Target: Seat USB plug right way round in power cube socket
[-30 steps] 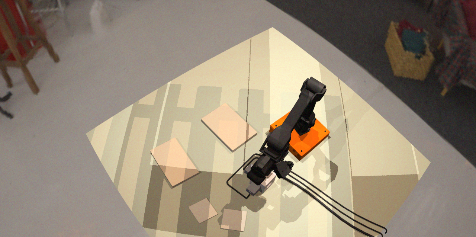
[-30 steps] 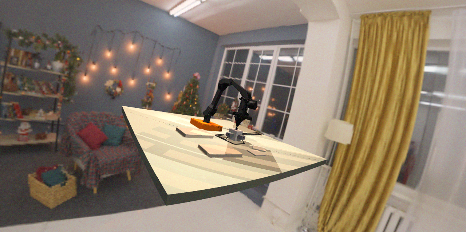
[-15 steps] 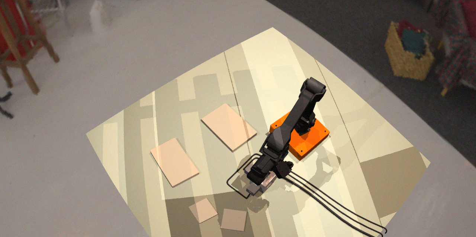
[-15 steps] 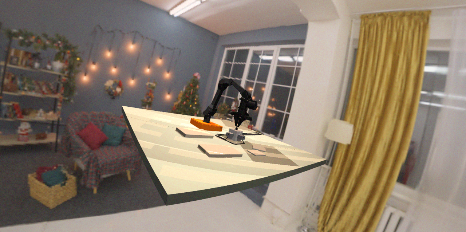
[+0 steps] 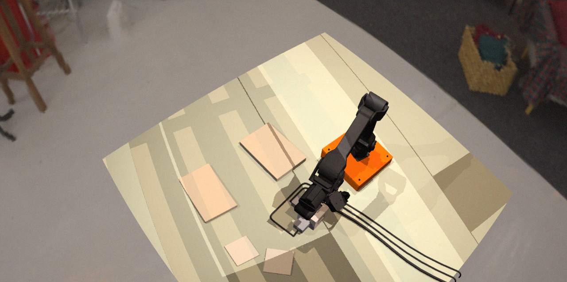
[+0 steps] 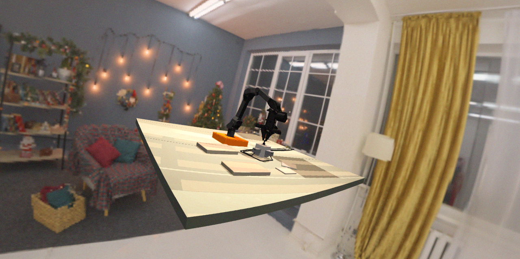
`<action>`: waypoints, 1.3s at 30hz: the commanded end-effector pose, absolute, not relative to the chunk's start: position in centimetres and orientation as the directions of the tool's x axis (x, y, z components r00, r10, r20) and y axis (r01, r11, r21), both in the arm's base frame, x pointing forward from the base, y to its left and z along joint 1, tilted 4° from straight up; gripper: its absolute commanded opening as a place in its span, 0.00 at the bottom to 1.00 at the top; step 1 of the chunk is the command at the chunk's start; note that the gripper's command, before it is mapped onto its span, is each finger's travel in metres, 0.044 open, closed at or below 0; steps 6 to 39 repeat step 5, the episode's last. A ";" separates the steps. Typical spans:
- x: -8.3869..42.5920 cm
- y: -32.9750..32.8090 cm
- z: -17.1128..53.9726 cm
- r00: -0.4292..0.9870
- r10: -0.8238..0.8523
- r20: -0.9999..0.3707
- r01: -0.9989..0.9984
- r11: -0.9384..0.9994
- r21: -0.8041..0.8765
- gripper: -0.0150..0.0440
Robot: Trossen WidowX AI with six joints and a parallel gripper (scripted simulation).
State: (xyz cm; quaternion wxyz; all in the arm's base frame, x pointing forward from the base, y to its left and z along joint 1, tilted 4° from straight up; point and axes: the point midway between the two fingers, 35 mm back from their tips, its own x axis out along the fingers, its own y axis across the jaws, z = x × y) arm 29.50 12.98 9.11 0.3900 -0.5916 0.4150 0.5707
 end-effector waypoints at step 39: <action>29.6 13.0 10.0 0.008 -0.044 -0.999 -0.936 -0.351 0.008 0.42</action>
